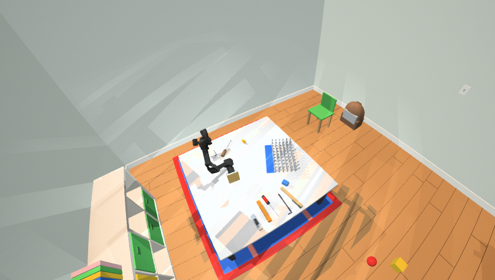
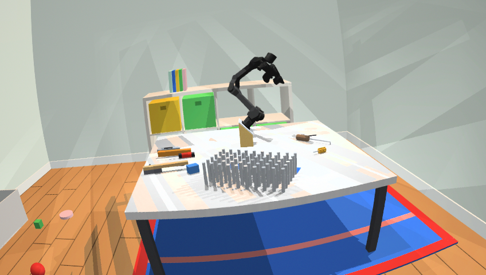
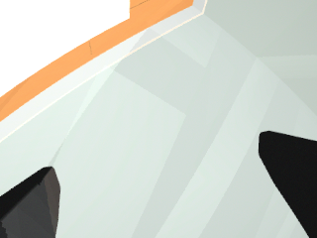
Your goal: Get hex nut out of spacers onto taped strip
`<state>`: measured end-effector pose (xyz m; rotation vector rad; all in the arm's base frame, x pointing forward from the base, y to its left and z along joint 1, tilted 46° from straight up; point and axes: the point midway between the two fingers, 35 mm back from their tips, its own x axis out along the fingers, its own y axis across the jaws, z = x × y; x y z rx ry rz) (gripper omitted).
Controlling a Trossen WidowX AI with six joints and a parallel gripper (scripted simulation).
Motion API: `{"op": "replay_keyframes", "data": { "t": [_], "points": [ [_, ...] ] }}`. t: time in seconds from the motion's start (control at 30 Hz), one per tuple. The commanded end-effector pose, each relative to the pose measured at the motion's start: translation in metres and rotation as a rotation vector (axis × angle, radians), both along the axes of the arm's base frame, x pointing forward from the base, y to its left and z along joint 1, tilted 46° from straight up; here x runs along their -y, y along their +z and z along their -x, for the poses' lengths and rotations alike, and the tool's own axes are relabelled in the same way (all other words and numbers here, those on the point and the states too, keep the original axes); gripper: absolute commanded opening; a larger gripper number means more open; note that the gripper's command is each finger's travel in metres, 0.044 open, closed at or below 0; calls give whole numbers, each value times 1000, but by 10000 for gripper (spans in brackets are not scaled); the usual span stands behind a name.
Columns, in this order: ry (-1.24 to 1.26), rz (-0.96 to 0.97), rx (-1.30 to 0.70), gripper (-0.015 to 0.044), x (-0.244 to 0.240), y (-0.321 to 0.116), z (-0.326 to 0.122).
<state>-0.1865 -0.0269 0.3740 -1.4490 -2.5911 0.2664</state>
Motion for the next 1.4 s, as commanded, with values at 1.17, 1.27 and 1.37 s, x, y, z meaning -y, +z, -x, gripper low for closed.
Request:
{"op": "replay_keyframes", "data": {
  "t": [1.17,1.27,1.37],
  "points": [
    [-790,114,-2021,440,-217,-21,-413],
    [-791,21,-2221,440,-212,-44,-449],
    [-775,-94,-2416,440,-202,-68,-482]
  ]
}}
